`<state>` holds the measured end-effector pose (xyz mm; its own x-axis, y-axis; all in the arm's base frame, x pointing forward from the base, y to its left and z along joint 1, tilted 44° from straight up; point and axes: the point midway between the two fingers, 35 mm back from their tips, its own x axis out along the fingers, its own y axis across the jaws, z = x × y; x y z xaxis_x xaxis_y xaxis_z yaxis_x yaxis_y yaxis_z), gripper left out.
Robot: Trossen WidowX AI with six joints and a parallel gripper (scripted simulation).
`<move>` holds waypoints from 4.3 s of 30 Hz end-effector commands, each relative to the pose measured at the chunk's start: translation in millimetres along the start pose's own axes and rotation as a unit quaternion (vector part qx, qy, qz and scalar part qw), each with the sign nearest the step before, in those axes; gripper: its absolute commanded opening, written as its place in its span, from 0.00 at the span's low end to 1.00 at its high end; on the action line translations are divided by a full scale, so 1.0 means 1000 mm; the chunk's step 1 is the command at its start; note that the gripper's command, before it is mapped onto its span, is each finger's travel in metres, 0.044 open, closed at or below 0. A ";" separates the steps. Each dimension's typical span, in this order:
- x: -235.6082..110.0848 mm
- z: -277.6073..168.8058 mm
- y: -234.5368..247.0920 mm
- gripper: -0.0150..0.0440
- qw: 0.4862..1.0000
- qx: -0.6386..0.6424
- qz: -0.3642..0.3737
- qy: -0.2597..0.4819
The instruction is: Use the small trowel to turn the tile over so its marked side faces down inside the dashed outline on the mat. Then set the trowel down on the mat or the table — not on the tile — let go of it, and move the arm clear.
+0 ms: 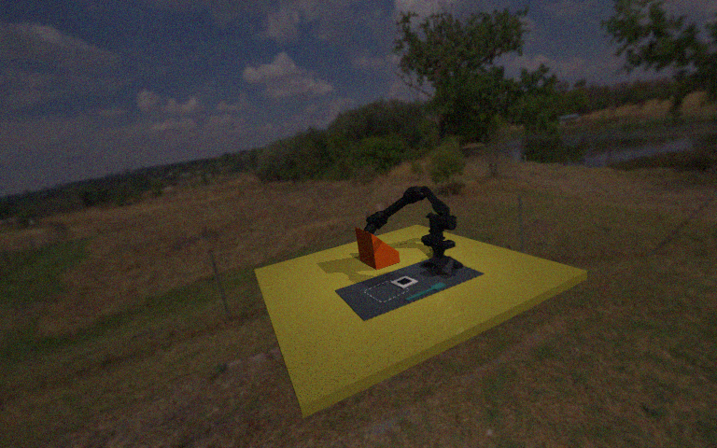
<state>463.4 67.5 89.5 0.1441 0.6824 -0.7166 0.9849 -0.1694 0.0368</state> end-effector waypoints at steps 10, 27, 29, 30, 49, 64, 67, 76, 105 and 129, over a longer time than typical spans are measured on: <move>0.001 -0.013 0.006 0.42 0.973 -0.231 0.002 0.003; 0.002 -0.028 0.013 0.42 0.863 -0.505 0.006 0.002; 0.002 -0.030 0.014 0.42 0.845 -0.534 0.007 0.002; 0.002 -0.031 0.014 0.42 0.836 -0.549 0.007 0.002; 0.003 -0.048 0.020 0.42 0.612 -0.790 0.011 -0.002; 0.004 -0.061 0.025 0.42 0.388 -0.922 0.012 -0.007; 0.004 -0.063 0.025 0.42 0.340 -0.940 0.012 -0.008; 0.004 -0.071 0.027 0.42 0.189 -0.982 0.012 -0.011; 0.006 -0.098 0.032 0.42 -0.309 -0.951 0.010 -0.021; 0.007 -0.118 0.034 0.42 -0.634 -0.772 0.005 -0.029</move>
<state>508.7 148.4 172.3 0.1946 0.7086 -0.6783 -0.3360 -0.6015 -0.7248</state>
